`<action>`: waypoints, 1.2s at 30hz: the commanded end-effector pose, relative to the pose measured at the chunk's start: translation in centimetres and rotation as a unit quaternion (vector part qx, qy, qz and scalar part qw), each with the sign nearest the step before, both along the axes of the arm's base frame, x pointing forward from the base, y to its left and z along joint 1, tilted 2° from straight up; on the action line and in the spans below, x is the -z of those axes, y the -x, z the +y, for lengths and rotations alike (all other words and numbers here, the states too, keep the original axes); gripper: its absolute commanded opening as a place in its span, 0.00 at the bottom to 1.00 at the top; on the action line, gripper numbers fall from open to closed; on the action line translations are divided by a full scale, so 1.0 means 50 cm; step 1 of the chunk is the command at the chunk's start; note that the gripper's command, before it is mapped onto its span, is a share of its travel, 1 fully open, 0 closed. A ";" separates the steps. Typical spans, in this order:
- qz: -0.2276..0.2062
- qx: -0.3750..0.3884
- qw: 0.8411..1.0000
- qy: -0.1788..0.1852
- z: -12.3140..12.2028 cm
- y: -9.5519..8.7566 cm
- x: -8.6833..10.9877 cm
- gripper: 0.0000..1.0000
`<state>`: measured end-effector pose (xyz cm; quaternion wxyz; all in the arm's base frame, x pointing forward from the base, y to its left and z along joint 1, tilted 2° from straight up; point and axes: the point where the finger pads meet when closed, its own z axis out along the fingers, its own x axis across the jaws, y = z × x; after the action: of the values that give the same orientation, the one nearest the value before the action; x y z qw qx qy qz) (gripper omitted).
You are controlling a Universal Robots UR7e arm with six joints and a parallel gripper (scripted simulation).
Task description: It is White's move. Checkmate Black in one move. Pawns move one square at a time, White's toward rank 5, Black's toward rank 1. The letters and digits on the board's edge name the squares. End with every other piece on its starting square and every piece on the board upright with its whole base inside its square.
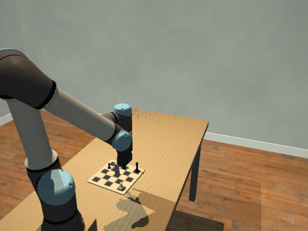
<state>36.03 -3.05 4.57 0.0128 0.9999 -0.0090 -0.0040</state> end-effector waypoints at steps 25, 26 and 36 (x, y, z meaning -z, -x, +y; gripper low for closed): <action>-0.001 0.000 1.000 0.000 0.002 -0.001 -0.102 1.00; -0.001 0.000 1.000 0.000 0.003 -0.001 -0.111 1.00; -0.001 0.000 1.000 0.000 0.004 -0.002 -0.154 1.00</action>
<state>36.12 -2.89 11.82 0.0132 0.9999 -0.0090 -0.0033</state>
